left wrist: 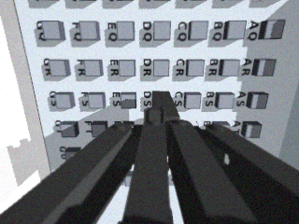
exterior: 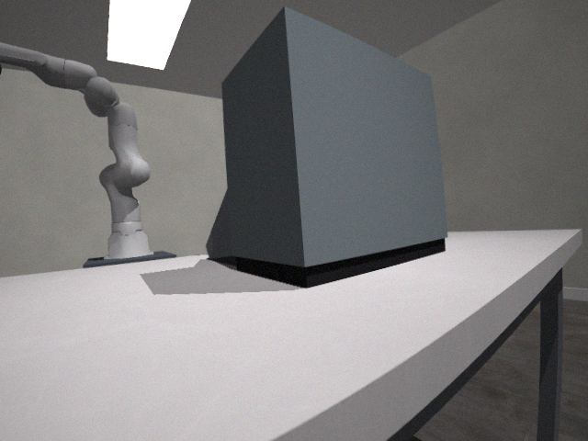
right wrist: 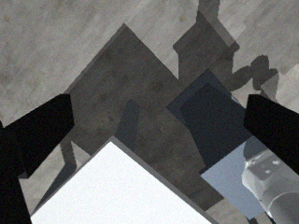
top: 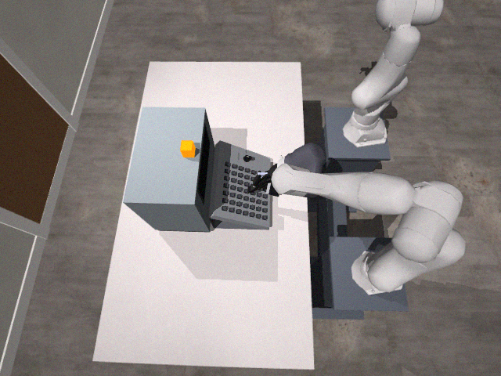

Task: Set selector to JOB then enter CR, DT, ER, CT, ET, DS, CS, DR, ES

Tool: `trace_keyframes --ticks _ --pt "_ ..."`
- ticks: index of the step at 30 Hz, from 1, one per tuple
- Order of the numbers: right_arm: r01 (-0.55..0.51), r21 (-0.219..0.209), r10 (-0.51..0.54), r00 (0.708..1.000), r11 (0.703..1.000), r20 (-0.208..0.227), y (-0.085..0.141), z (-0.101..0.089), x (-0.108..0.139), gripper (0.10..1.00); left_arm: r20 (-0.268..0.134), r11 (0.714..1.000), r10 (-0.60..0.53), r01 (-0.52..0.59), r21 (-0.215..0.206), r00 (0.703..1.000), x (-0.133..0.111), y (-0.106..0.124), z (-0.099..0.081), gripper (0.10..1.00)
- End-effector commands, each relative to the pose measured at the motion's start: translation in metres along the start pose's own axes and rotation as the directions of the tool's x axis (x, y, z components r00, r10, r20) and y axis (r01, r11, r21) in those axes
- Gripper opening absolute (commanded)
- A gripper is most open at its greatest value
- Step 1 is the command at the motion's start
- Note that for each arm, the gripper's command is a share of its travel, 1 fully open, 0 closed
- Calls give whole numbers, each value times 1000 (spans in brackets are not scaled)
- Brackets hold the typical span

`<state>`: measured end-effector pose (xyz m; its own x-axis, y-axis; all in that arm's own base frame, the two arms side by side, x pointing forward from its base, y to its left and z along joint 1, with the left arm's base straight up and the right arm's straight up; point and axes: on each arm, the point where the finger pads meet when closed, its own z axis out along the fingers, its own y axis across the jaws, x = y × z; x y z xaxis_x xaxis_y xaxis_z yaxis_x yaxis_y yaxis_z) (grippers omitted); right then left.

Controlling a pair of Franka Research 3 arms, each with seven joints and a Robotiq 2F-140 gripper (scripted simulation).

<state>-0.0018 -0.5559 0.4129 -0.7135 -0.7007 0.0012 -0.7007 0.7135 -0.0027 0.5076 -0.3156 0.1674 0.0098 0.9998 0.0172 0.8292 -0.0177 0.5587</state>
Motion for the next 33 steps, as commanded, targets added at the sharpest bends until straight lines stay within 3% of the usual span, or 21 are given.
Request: trace_keyframes --ticks 1,33 --pt "4 -3 -4 1000 1000 1 2 0 0 1000 8 1000 -18 18 -5 1000 -2 2 4 99" --pt "4 -3 -4 1000 1000 1 2 0 0 1000 8 1000 -18 18 -5 1000 -2 2 12 99"
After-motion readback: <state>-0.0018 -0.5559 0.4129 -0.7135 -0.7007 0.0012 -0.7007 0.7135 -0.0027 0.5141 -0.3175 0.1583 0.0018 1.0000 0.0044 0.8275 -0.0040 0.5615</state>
